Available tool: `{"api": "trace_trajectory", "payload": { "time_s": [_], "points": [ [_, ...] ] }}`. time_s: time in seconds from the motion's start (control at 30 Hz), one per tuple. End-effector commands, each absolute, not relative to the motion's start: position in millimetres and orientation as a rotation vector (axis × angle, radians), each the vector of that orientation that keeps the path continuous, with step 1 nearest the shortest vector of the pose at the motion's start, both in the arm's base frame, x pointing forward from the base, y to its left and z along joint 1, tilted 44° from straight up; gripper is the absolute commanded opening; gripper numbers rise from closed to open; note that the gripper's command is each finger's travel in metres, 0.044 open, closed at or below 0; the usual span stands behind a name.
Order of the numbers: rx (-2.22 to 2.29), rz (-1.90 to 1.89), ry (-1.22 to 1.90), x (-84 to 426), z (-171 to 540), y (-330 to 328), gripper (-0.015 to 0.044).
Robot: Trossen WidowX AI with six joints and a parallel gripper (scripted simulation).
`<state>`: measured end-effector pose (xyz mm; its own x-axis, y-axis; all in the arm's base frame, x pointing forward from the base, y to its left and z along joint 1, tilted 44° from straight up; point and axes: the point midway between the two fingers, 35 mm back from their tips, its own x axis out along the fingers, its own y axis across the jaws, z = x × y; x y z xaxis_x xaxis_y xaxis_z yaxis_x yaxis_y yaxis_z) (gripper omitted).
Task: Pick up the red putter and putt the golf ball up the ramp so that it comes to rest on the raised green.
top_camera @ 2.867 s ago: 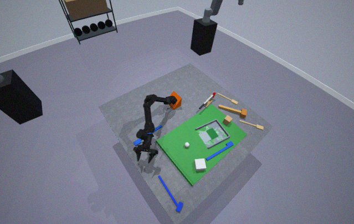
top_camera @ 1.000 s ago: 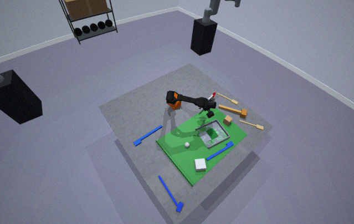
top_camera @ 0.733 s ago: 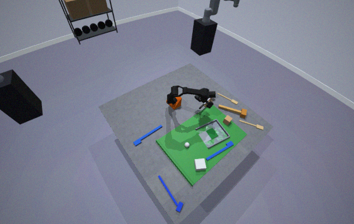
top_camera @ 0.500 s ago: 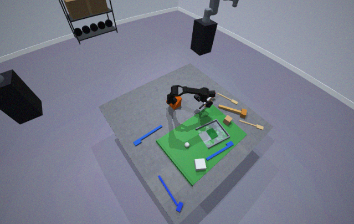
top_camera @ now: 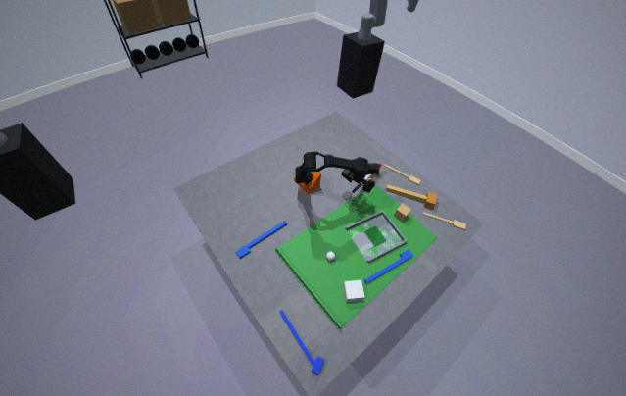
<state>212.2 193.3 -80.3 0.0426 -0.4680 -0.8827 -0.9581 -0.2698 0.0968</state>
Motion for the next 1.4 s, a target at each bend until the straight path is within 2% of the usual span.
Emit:
{"api": "trace_trajectory", "payload": {
  "time_s": [0.0, 0.97, 1.37],
  "points": [
    [-1.793, 1.175, 1.439, 213.4, -89.6, 183.1, 0.044],
    [-1.794, 1.173, 1.44, 217.4, -114.8, 159.0, 0.044],
    [-1.786, 1.171, 1.438, 217.8, -112.9, 162.1, 0.0125]
  ]
}}
